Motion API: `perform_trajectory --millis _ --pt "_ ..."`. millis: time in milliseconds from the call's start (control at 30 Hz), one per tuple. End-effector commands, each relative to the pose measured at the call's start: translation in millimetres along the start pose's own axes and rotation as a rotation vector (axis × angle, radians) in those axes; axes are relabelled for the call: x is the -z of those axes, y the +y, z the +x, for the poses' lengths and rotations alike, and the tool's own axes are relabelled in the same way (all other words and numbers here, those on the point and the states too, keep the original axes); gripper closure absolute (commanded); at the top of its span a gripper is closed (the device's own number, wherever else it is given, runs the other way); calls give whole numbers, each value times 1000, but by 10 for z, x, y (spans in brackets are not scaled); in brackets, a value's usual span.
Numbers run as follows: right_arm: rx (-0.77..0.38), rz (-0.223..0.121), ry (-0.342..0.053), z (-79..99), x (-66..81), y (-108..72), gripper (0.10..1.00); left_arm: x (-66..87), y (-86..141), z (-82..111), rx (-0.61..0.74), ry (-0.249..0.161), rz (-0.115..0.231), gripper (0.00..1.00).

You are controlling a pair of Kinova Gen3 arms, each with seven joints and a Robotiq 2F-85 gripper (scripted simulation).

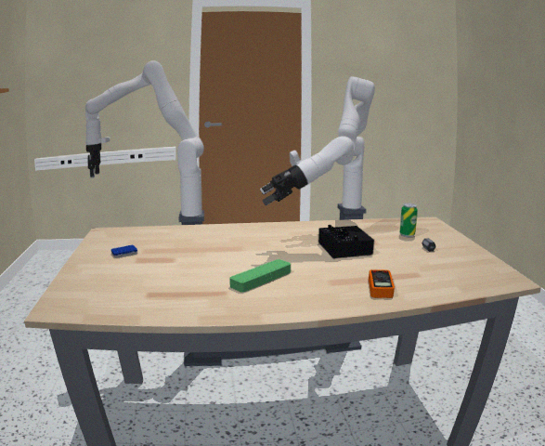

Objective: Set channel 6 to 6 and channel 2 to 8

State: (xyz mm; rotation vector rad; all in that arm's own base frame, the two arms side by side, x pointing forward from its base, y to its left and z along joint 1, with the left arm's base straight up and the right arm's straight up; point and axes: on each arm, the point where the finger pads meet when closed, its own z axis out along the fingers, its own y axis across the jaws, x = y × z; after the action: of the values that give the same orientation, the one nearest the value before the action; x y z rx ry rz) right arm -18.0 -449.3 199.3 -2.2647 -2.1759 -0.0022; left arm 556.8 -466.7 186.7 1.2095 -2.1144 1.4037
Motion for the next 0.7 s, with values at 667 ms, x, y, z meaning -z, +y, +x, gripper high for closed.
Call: perform_trajectory --millis 667 --pt "0 0 -2 -4 7 1 99 118 122 29 -218 6 -121 1"
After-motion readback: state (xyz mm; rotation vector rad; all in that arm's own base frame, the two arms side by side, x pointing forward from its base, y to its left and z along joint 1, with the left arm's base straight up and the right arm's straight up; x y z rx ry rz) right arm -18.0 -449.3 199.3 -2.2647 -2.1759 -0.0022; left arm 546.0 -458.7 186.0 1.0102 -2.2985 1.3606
